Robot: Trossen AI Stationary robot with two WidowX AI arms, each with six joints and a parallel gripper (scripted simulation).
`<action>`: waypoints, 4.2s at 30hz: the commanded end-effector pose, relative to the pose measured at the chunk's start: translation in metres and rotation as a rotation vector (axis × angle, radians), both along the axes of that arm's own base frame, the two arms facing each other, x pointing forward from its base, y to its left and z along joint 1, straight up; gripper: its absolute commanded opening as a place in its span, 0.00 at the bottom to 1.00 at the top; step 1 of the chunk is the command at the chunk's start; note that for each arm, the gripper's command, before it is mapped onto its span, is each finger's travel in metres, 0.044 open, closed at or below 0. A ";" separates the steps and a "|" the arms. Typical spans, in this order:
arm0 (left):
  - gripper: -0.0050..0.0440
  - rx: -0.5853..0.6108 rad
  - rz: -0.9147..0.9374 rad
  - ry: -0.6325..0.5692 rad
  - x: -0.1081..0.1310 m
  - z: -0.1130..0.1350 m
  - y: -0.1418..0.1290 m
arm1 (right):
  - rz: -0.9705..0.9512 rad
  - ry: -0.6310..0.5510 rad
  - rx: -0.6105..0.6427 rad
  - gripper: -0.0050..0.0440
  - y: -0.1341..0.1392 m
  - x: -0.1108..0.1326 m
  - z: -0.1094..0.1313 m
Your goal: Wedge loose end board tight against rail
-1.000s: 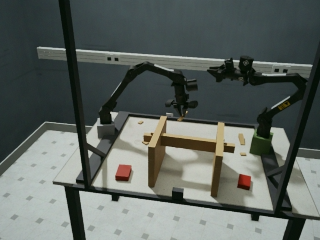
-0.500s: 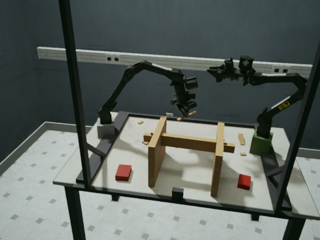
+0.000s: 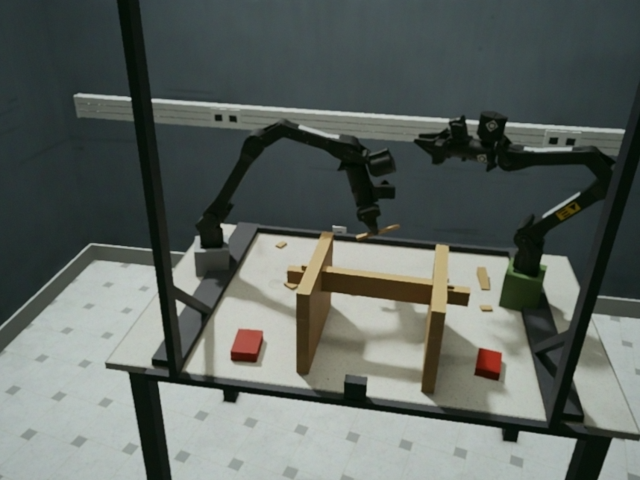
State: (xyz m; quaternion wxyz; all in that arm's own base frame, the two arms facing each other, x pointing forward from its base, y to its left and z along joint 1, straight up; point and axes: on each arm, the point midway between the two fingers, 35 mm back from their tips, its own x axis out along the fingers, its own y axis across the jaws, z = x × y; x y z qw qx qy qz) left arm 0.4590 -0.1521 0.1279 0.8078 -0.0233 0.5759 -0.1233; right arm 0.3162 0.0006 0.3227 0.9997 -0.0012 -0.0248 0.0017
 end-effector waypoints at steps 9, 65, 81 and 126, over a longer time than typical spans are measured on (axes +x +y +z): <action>0.12 0.065 -0.395 -0.194 -0.004 0.034 -0.028 | -0.007 -0.012 -0.002 0.52 -0.002 -0.002 0.004; 0.12 0.839 -2.157 -1.260 -0.082 0.118 -0.169 | -0.007 -0.012 -0.002 0.52 -0.002 -0.002 0.004; 0.12 1.248 -2.499 -1.625 -0.128 0.132 -0.201 | -0.007 -0.012 -0.002 0.52 -0.002 -0.002 0.004; 0.12 1.230 -2.532 -1.591 -0.164 0.087 -0.197 | 0.008 -0.018 0.015 0.46 0.005 0.004 0.011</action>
